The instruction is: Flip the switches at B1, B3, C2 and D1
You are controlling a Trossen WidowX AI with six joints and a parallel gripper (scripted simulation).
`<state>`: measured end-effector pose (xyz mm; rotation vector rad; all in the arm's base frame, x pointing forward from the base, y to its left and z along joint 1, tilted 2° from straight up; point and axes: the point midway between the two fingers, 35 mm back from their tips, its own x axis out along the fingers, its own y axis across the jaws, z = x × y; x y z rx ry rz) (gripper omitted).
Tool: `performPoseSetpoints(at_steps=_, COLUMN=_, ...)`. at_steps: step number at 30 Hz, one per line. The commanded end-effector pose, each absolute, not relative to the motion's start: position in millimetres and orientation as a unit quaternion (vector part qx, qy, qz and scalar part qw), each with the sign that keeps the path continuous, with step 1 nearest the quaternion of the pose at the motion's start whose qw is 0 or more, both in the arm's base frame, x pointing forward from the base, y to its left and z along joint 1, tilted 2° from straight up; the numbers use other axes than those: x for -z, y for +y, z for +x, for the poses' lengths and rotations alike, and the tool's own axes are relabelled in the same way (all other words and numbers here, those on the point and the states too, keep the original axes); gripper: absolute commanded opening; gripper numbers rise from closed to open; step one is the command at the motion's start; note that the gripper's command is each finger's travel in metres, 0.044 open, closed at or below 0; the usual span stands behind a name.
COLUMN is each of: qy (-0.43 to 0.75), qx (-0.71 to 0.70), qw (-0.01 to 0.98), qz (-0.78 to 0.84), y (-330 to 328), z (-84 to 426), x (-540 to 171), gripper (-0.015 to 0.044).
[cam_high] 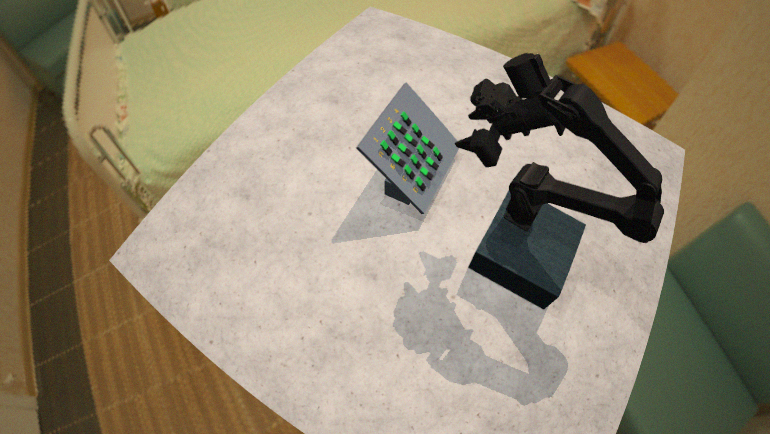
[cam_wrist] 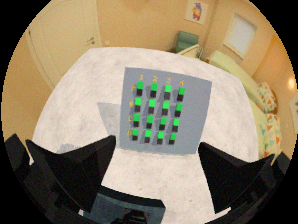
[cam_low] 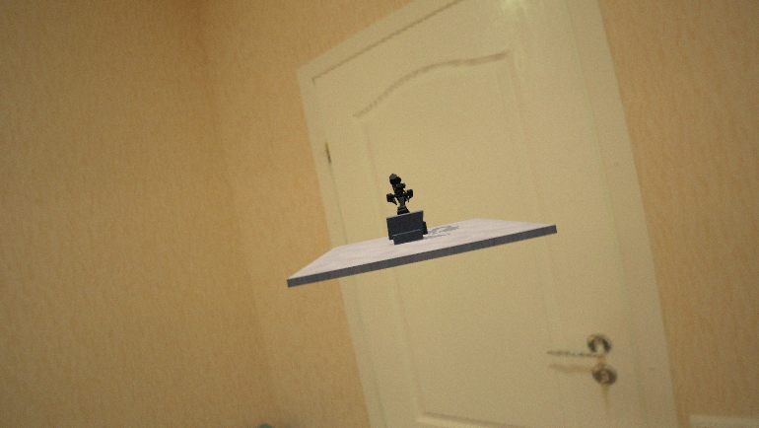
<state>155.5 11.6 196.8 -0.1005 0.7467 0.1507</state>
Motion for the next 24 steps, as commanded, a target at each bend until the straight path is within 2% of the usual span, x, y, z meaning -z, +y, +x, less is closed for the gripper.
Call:
performPoseSetpoints(at_steps=1, qy=0.365, qx=-0.073, qw=0.927, qz=-0.049, y=11.9, z=157.2, x=-195.8, gripper=0.0374)
performPoseSetpoints(at_steps=9, qy=0.391, qx=-0.062, qw=0.917, qz=-0.041, y=45.8, z=211.8, x=-139.5, gripper=0.0164)
performPoseSetpoints(at_steps=15, qy=0.392, qx=-0.058, qw=0.917, qz=-0.042, y=63.8, z=220.2, x=-118.0, gripper=0.0006)
performPoseSetpoints(at_steps=24, qy=0.379, qx=-0.058, qw=0.923, qz=-0.041, y=66.2, z=243.8, x=-92.1, gripper=0.0000)
